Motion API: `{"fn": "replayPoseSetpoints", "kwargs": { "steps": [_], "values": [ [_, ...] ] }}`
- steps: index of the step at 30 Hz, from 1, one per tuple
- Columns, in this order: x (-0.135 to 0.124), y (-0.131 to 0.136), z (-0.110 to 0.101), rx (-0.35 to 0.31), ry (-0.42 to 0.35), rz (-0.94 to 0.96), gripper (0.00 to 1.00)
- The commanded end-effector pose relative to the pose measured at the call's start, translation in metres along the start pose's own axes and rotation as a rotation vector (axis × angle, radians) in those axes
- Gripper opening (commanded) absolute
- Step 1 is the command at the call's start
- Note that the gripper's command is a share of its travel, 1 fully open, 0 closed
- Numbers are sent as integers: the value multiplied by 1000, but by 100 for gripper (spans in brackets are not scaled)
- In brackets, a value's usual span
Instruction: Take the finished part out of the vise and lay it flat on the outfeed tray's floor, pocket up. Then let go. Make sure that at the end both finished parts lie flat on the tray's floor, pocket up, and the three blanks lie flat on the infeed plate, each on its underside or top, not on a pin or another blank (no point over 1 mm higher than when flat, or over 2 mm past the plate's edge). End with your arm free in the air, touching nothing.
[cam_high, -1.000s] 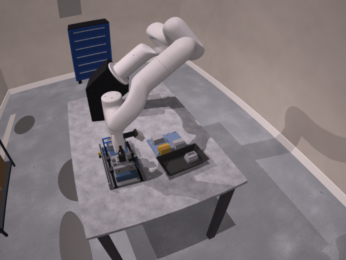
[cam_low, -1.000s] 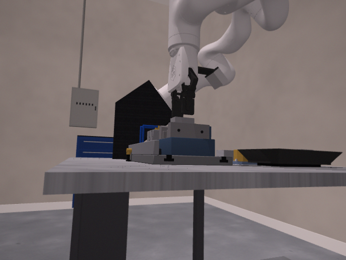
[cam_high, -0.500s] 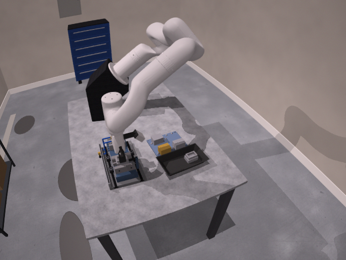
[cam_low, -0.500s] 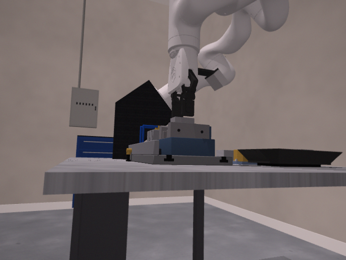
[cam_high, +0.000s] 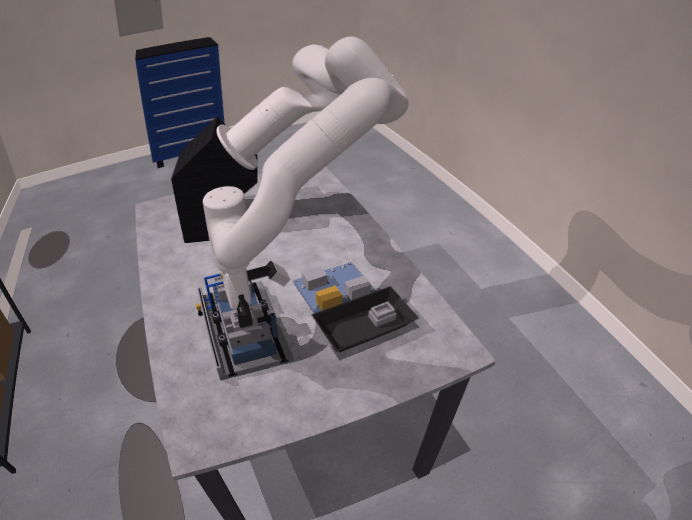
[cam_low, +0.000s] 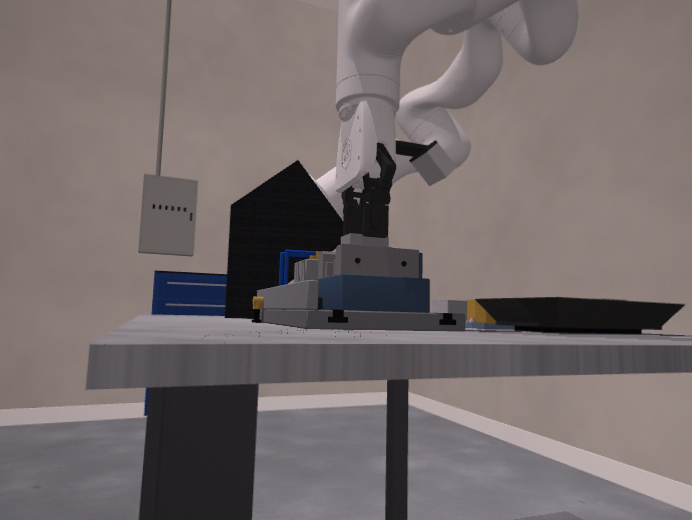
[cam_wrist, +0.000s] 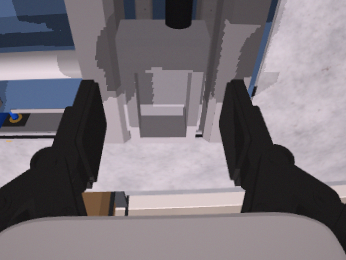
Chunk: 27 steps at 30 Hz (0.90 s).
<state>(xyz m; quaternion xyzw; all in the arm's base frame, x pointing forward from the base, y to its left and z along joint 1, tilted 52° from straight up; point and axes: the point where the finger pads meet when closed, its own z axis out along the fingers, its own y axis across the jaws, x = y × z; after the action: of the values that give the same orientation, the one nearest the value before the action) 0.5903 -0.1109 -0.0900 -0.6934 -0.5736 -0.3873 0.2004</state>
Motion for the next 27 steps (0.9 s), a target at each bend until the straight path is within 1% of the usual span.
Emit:
{"fn": "replayPoseSetpoints", "kwargs": {
  "steps": [1,27],
  "values": [
    [0,1,1,-1,-1,0,69],
    [0,1,4,-1,-1,0,69]
  ]
}}
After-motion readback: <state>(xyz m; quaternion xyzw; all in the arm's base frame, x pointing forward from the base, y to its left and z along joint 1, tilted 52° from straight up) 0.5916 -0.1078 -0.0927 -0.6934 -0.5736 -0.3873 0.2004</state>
